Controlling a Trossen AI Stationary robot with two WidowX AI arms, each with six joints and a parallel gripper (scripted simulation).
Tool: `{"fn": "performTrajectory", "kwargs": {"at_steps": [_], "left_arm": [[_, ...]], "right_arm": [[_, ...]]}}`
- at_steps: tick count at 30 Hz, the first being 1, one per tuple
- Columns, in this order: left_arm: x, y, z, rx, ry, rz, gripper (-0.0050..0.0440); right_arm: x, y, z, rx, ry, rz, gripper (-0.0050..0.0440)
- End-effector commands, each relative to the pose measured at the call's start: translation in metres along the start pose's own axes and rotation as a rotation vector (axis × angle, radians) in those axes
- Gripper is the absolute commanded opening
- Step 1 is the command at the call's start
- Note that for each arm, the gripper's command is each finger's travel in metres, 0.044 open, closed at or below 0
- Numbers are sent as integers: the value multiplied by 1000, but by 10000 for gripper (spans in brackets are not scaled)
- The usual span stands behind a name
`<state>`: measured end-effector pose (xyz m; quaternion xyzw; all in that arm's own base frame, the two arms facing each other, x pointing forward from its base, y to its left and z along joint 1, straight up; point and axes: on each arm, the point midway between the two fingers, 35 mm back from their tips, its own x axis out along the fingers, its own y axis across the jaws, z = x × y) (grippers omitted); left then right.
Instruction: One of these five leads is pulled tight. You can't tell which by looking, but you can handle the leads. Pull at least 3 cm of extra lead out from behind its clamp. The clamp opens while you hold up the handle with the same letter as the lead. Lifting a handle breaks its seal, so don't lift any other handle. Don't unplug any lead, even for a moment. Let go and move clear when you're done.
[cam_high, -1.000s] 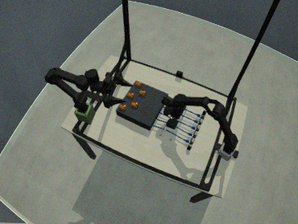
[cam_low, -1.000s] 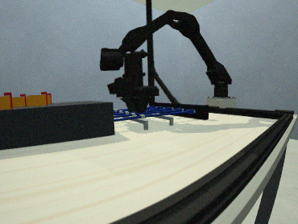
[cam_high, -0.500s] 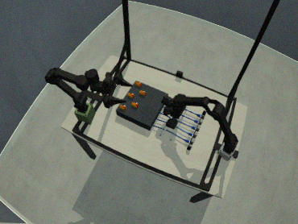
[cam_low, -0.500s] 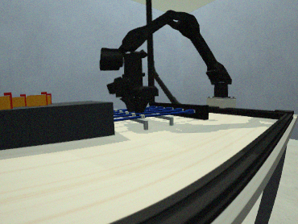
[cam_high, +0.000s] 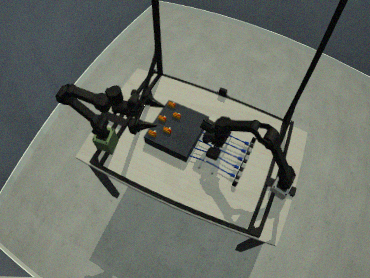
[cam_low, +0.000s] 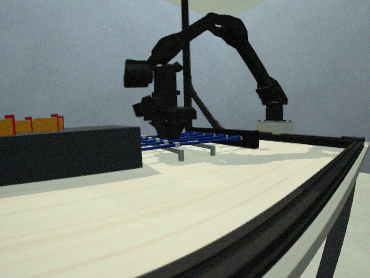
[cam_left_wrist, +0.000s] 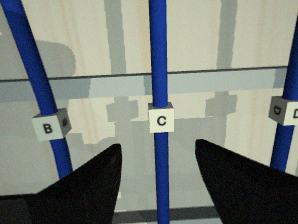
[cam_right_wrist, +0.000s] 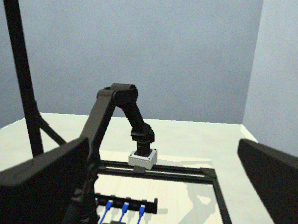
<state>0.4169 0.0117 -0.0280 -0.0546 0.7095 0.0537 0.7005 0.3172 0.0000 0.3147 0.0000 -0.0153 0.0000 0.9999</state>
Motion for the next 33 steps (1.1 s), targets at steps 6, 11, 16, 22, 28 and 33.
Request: {"fn": "performTrajectory", "kwargs": {"at_steps": [6, 11, 16, 22, 28, 33], "left_arm": [[-3, 0, 3, -3, -13, 0, 209], [-3, 0, 3, -3, -13, 0, 209], [-3, 0, 3, -3, -13, 0, 209], [-3, 0, 3, -3, -13, 0, 209], [-3, 0, 3, -3, -13, 0, 209], [-10, -1, 5, 0, -29, -4, -50]], "right_arm": [[-1, 0, 8, 0, -19, 0, 440], [-1, 0, 8, 0, -19, 0, 440], [-1, 0, 8, 0, -19, 0, 440], [-1, 0, 8, 0, -19, 0, 440], [-1, 0, 8, 0, -19, 0, 440], [-1, 0, 8, 0, -19, 0, 440]]}}
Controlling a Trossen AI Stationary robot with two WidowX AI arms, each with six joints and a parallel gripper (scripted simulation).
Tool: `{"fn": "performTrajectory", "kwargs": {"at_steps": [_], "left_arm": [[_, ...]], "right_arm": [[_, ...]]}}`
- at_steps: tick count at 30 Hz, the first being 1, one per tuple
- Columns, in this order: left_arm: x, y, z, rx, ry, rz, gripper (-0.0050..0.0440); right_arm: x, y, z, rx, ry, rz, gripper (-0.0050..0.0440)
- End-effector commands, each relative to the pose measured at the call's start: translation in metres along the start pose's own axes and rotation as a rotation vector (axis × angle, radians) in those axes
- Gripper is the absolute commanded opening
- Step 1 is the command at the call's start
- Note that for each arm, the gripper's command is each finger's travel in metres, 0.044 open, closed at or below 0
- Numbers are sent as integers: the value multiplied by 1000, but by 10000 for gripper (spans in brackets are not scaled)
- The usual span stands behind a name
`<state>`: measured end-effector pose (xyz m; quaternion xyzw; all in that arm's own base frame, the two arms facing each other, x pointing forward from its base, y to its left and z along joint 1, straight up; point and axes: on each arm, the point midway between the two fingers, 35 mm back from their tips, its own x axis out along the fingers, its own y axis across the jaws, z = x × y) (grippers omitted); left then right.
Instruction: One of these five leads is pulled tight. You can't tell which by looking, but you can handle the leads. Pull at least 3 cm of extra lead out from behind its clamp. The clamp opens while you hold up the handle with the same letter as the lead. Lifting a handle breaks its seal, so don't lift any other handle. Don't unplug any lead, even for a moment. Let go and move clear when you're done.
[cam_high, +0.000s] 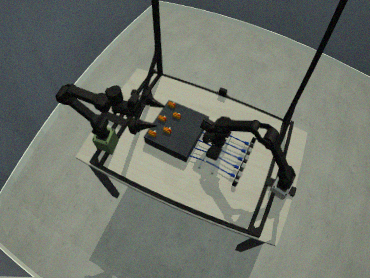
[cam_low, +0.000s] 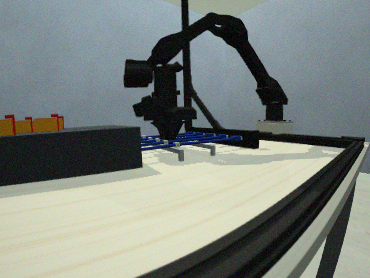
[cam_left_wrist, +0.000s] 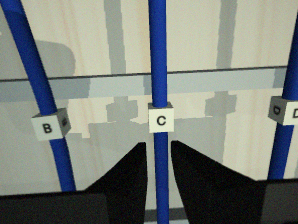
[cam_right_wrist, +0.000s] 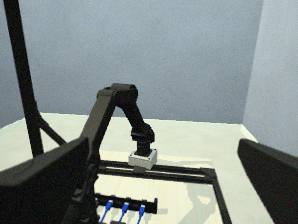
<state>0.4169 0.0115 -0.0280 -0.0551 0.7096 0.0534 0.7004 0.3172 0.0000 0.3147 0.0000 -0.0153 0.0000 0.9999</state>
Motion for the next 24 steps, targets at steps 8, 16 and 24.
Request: {"fn": "performTrajectory", "kwargs": {"at_steps": [8, 16, 24], "left_arm": [[-10, -1, 5, 0, -30, -3, -50], [-30, -1, 5, 0, -29, -3, -50], [-30, -1, 5, 0, -29, -3, -50]], "right_arm": [[-1, 0, 8, 0, -19, 0, 440], [-1, 0, 8, 0, -19, 0, 440], [-1, 0, 8, 0, -19, 0, 440]]}}
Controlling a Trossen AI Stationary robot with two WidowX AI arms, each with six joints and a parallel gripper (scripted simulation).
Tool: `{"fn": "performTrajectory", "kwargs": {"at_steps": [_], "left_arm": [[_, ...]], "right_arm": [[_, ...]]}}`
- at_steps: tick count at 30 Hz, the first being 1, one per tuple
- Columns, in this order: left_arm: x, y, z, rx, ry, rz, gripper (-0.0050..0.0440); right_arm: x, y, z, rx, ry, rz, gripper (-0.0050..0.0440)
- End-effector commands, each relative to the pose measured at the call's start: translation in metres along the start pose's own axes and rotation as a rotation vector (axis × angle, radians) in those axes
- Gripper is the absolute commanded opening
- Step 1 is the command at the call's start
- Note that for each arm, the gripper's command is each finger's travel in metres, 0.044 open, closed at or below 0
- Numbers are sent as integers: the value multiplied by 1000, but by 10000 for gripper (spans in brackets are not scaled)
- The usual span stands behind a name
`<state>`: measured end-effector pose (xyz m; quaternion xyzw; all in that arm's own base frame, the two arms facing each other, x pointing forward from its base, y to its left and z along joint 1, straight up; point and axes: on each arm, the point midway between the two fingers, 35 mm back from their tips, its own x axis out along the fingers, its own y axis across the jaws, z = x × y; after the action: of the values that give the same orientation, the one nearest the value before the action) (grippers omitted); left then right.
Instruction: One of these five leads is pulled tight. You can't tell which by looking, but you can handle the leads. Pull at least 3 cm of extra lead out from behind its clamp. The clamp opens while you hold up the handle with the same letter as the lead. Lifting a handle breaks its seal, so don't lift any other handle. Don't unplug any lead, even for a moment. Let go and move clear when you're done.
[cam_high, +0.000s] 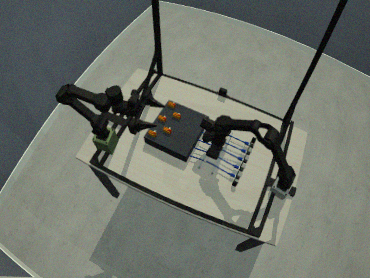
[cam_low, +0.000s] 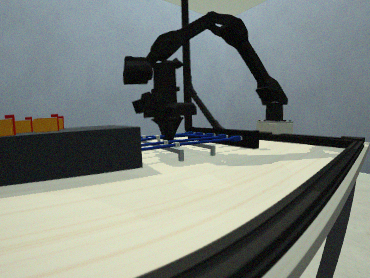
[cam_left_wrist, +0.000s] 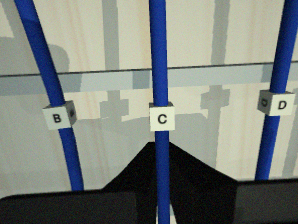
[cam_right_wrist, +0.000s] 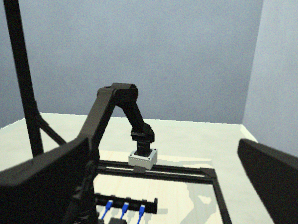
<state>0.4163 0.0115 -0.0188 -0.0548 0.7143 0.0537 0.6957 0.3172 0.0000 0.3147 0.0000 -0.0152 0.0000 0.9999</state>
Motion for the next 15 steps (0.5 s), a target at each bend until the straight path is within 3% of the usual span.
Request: {"fn": "performTrajectory", "kwargs": {"at_steps": [1, 15], "left_arm": [[-21, -1, 5, 0, -42, -5, -50], [-31, -1, 4, 0, -30, -4, -50]], "right_arm": [[-1, 0, 8, 0, -19, 0, 440], [-1, 0, 8, 0, -19, 0, 440]]}}
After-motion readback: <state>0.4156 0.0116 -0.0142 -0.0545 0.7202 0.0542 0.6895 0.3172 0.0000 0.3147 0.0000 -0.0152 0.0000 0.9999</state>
